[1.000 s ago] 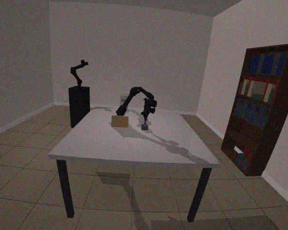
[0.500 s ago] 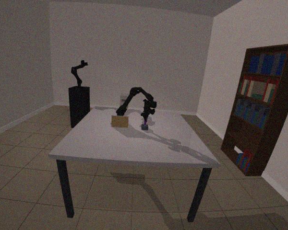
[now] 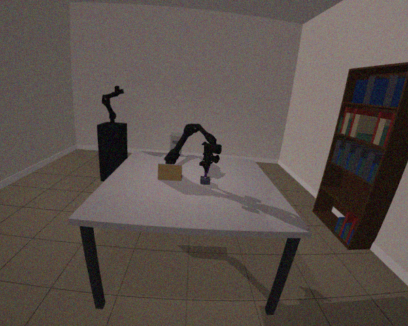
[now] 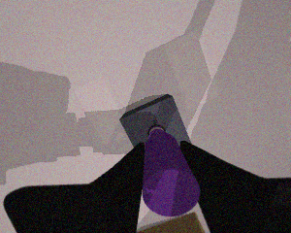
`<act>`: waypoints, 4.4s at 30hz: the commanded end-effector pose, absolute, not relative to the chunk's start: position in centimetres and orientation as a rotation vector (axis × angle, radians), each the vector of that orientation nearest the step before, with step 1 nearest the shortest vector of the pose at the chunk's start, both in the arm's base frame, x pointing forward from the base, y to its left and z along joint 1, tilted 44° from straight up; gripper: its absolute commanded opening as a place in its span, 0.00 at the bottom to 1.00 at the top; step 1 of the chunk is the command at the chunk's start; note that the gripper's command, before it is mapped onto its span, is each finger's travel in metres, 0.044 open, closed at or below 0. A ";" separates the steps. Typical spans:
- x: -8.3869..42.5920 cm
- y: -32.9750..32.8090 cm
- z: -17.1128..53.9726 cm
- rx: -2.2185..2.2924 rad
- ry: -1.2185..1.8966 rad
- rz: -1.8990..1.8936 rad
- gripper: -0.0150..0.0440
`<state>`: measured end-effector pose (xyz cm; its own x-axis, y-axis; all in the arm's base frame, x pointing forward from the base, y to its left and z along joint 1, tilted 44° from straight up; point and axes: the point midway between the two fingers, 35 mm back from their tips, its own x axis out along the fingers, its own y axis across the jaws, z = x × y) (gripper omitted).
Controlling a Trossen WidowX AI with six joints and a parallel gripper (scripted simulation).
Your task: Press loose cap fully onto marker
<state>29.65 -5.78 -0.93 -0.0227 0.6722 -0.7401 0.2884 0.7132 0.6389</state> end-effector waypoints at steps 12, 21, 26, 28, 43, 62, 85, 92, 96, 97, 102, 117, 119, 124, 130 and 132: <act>29.5 -3.2 -3.5 0.796 1.655 0.395 0.25; 29.7 -2.7 -4.1 0.796 1.655 0.396 0.25; 29.8 -2.4 -4.5 0.796 1.655 0.396 0.25; 29.9 -2.3 -4.6 0.796 1.655 0.396 0.25; 30.0 -1.6 -5.4 0.797 1.655 0.396 0.25; 30.1 -1.6 -5.4 0.797 1.655 0.396 0.25; 30.1 -1.6 -5.4 0.797 1.655 0.396 0.25; 30.1 -1.6 -5.4 0.797 1.655 0.396 0.25; 30.1 -1.6 -5.4 0.797 1.655 0.396 0.25; 30.1 -1.6 -5.4 0.797 1.655 0.396 0.25; 30.1 -1.6 -5.4 0.797 1.655 0.396 0.25; 30.1 -1.6 -5.4 0.797 1.655 0.396 0.25; 30.1 -1.6 -5.4 0.797 1.655 0.396 0.25; 30.2 -1.6 -5.5 0.797 1.655 0.396 0.25; 30.2 -1.6 -5.5 0.797 1.655 0.396 0.25; 30.2 -1.6 -5.5 0.797 1.655 0.396 0.25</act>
<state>30.12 -2.31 -4.77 -0.0550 0.6861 -0.7254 0.2961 0.7051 0.6443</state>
